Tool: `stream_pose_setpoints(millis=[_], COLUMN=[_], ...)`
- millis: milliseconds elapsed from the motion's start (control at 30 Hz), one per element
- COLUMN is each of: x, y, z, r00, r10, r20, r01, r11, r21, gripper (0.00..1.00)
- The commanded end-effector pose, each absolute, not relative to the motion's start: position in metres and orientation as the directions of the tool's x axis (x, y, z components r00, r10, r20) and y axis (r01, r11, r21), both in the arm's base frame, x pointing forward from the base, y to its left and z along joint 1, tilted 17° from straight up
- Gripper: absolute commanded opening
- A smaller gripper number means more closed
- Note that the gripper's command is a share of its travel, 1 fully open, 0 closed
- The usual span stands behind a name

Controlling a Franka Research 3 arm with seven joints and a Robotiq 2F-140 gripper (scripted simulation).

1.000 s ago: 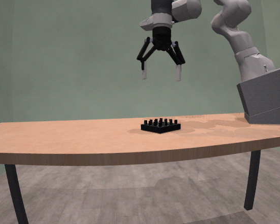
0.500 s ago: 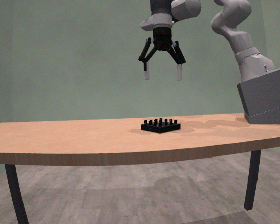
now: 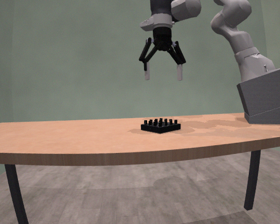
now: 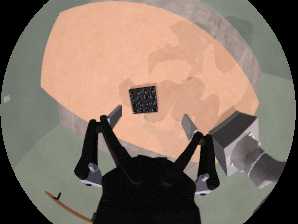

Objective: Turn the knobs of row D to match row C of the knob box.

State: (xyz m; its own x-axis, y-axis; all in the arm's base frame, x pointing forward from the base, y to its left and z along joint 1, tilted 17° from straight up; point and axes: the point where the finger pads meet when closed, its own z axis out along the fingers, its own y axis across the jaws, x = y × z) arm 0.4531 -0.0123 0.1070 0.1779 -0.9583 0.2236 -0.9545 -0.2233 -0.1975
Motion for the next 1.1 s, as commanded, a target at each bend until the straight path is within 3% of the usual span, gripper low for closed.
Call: stream_pose_setpoints(millis=[0, 1067], x=[0.4536, 0.4536], y=[-0.0126, -0.0126], z=[0.1080, 0.1080], r00=[0.183, 0.183], r10=[-0.957, -0.957], r20=[0.224, 0.224], r01=[-0.954, -0.954], r11=[-0.228, -0.228], r21=[-0.196, -0.196], gripper=[1.00, 1.00])
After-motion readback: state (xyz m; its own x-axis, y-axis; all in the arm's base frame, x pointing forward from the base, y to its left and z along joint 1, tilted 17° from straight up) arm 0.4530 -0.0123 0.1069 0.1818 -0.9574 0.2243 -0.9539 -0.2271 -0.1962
